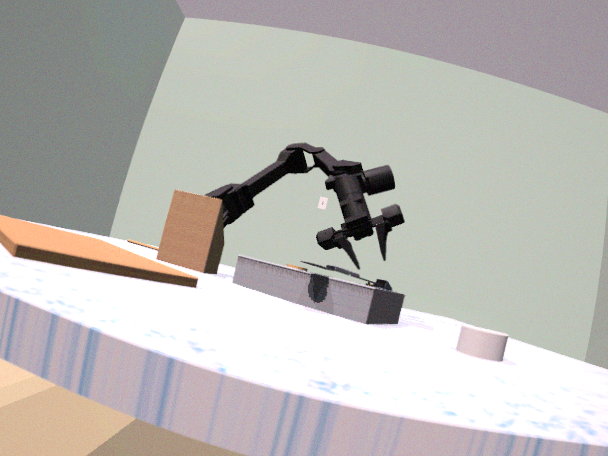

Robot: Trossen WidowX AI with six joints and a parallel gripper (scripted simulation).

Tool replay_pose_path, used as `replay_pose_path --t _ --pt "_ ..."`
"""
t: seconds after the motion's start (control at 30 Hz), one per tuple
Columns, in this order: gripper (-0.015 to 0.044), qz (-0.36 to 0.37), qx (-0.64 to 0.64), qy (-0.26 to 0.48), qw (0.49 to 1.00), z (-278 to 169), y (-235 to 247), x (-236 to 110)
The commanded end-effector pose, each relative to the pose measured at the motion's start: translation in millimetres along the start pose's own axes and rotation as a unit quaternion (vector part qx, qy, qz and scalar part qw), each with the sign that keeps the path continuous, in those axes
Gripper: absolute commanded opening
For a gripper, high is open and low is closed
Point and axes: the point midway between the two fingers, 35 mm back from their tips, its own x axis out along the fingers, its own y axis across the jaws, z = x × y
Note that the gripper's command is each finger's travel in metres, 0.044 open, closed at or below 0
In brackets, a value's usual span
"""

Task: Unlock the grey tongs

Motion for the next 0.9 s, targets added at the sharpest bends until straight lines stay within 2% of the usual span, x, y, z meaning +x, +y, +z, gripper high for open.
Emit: replay_pose_path --t 0.0,0.43,0.87 --pt "0.026 0.009 0.062 -0.025 0.998 -41 21 -5" --pt "0.026 0.009 0.066 -0.027 0.997 -39 23 -6" --pt "0.026 0.009 0.065 -0.026 0.997 -38 21 13"
